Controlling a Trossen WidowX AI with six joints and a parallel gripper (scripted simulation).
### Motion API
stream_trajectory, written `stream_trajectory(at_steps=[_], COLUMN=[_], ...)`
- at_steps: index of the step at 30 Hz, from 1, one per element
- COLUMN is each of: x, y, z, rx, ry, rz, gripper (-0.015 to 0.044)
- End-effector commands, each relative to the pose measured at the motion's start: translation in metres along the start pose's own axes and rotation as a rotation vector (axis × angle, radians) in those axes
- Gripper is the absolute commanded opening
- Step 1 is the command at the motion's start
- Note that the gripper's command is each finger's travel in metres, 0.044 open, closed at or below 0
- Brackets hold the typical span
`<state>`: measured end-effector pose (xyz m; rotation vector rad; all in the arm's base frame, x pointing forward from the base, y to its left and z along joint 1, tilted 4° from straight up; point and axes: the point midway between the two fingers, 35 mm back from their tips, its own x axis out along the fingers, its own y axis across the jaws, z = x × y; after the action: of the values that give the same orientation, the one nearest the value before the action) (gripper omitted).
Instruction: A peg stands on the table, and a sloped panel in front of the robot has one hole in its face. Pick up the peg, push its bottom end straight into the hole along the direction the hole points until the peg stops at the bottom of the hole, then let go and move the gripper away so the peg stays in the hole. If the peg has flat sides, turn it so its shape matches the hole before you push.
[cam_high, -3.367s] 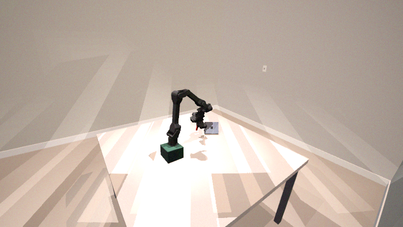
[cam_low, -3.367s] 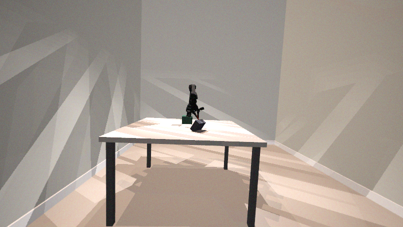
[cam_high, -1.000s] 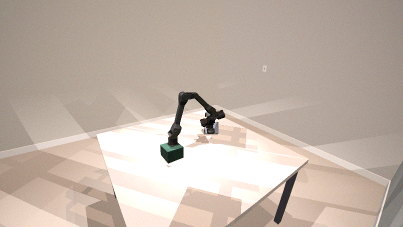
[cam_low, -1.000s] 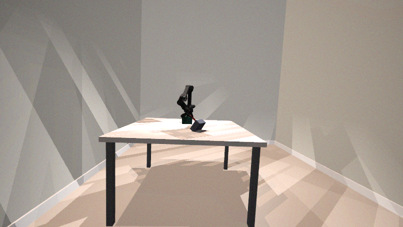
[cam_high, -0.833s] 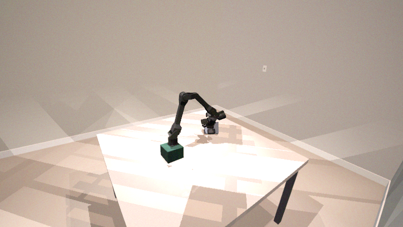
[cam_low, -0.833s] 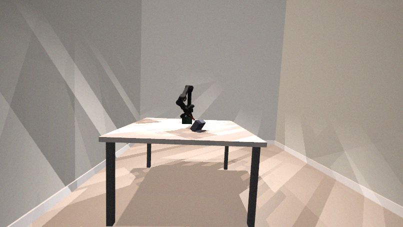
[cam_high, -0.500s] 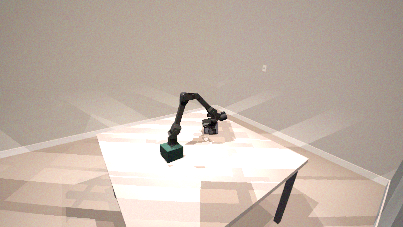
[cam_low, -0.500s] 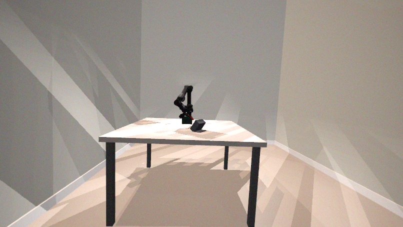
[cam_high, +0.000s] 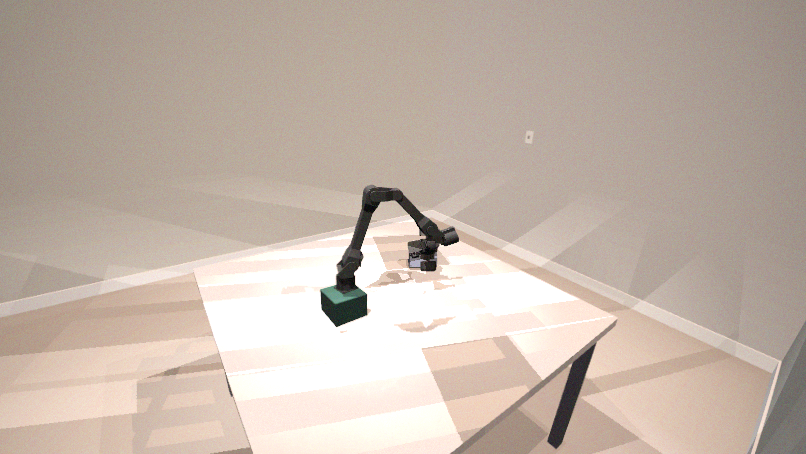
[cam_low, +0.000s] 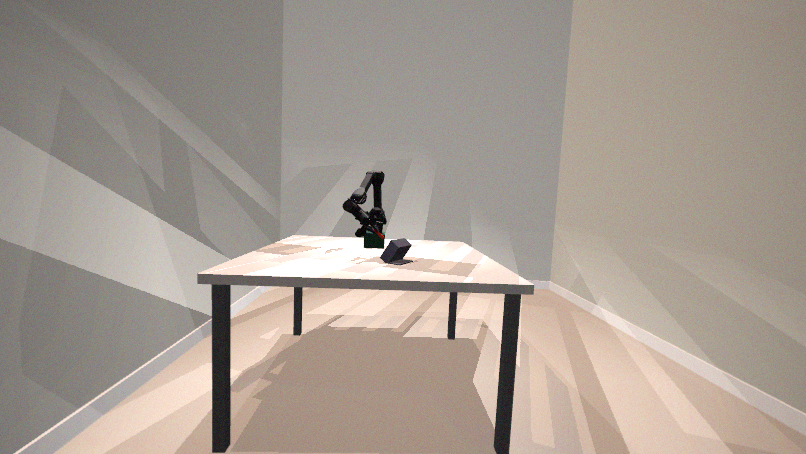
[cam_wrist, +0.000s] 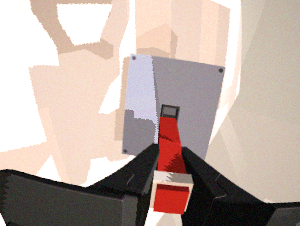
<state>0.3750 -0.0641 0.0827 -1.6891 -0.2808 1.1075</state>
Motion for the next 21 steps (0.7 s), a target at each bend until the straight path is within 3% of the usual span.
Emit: stream_trajectory(at_steps=[1, 21], x=[0.003, 0.028], y=[0.000, -0.001], z=[-0.001, -0.009], rx=[0.004, 0.012], ry=[0.000, 0.017], rz=[-0.011, -0.040], gripper=[0.0000, 0.0000])
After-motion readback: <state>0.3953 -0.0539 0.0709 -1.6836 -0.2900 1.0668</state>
